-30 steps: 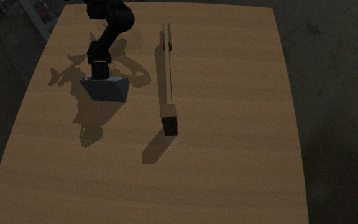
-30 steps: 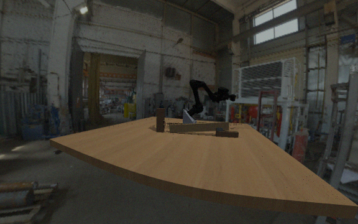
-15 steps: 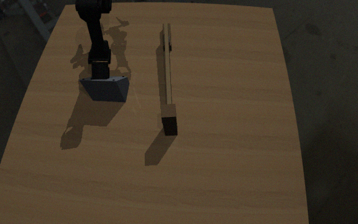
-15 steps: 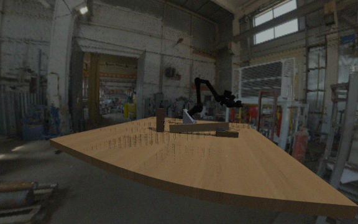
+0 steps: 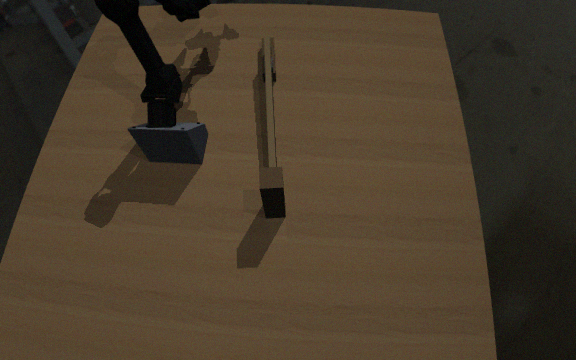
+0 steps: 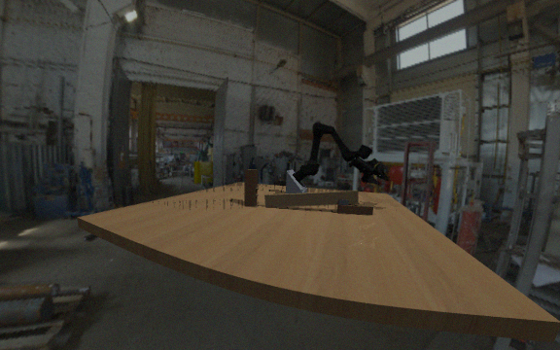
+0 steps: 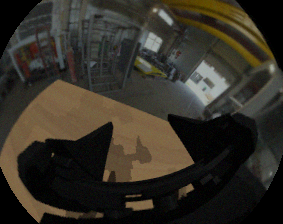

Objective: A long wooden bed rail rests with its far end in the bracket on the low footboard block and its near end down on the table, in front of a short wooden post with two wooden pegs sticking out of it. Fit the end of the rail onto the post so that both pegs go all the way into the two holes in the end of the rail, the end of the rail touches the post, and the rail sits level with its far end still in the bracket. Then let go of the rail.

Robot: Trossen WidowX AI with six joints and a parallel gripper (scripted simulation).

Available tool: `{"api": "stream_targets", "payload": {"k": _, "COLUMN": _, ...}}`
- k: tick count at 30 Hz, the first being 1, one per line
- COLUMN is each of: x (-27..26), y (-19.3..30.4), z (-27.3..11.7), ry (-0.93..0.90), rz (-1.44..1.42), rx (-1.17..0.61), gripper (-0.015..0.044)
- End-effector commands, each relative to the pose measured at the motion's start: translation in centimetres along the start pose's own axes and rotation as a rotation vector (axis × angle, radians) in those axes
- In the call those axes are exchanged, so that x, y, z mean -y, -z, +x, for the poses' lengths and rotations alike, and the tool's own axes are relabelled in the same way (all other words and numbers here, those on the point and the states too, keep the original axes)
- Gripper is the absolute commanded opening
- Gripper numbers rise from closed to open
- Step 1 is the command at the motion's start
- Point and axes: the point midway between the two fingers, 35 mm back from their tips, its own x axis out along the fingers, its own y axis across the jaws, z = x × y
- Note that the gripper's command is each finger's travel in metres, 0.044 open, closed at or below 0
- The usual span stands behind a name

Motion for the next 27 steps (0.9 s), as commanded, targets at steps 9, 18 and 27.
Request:
{"api": "stream_targets", "payload": {"k": 9, "x": 9.2, "y": 8.0, "z": -1.1, "ry": 0.222, "rz": -0.087, "rx": -0.342, "gripper": 0.0440}}
{"api": "stream_targets", "payload": {"k": 18, "x": 16.8, "y": 13.8, "z": -6.1, "ry": 0.403, "rz": -0.103, "rx": -0.619, "gripper": 0.0440}}
{"api": "stream_targets", "payload": {"k": 27, "x": 20.9, "y": 20.0, "z": -12.6, "ry": 0.436, "rz": -0.109, "rx": -0.904, "gripper": 0.0440}}
